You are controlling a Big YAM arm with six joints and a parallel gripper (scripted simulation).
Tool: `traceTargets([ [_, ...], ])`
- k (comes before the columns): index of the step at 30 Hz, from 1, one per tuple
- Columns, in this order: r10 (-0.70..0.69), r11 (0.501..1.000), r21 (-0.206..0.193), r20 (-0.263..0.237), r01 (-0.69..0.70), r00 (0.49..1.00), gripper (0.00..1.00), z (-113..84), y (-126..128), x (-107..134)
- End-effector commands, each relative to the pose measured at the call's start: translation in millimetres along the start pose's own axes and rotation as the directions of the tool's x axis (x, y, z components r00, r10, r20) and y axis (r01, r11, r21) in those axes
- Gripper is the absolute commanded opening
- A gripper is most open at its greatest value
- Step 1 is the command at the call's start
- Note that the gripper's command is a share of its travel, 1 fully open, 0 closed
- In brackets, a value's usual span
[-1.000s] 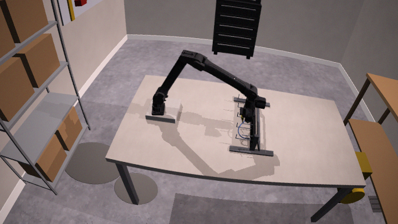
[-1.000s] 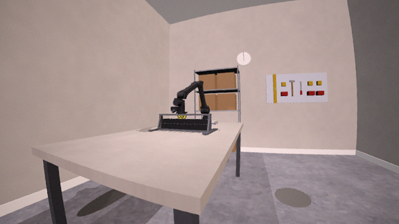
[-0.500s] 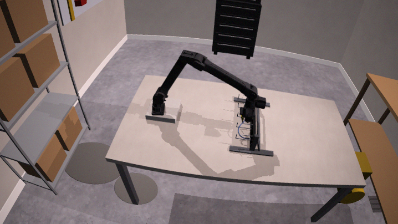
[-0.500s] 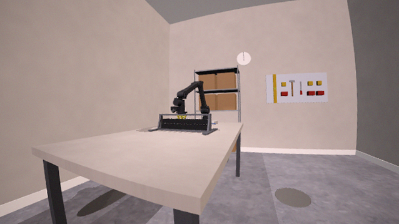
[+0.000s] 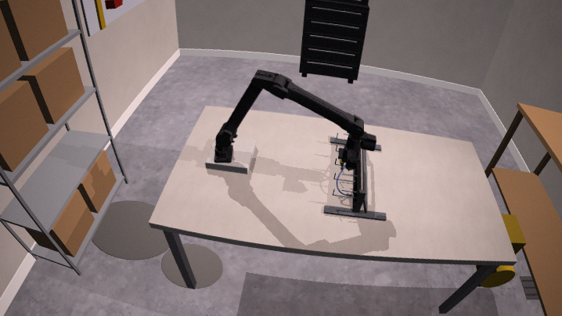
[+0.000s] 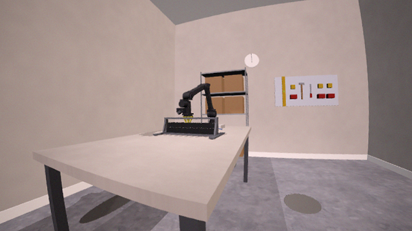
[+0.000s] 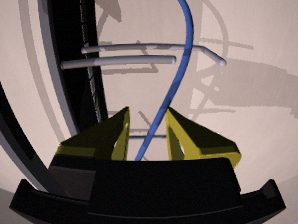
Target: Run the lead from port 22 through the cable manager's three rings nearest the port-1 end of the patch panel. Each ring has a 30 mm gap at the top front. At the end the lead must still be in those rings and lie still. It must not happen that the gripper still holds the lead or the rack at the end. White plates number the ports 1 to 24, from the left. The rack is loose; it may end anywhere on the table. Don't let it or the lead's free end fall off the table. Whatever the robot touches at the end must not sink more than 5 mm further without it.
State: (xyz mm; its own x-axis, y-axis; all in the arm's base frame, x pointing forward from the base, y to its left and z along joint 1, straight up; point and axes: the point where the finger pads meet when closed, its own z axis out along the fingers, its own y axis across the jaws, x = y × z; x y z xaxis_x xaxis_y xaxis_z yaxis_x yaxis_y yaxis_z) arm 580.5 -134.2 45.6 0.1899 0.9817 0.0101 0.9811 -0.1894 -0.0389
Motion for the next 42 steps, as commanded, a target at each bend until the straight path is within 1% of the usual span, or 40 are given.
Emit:
traceTargets([
  [1, 0.010, 0.992, -0.127, 0.008, -0.009, 1.000, 0.32, -75.7, 27, -4],
  [7, 0.010, 0.992, -0.128, 0.009, -0.009, 1.000, 0.32, -99.9, 25, -5],
  [9, 0.010, 0.992, -0.128, 0.009, -0.009, 1.000, 0.32, -99.9, 25, -5],
  [11, 0.010, 0.992, -0.128, 0.009, -0.009, 1.000, 0.32, -105.7, 25, -5],
  [13, 0.010, 0.992, -0.123, 0.008, -0.009, 1.000, 0.32, -107.3, 24, -5],
  [15, 0.010, 0.992, -0.129, 0.009, -0.009, 1.000, 0.32, -114.4, 24, -5],
  [20, 0.010, 0.992, -0.129, 0.009, -0.009, 1.000, 0.32, -119.7, 23, -5],
  [27, 0.010, 0.992, -0.129, 0.009, -0.009, 1.000, 0.32, -120.6, 23, -5],
  [28, 0.010, 0.992, -0.129, 0.009, -0.009, 1.000, 0.00, -120.6, 23, -5],
  [42, 0.010, 0.992, -0.129, 0.009, -0.009, 1.000, 0.00, -120.6, 23, -5],
])
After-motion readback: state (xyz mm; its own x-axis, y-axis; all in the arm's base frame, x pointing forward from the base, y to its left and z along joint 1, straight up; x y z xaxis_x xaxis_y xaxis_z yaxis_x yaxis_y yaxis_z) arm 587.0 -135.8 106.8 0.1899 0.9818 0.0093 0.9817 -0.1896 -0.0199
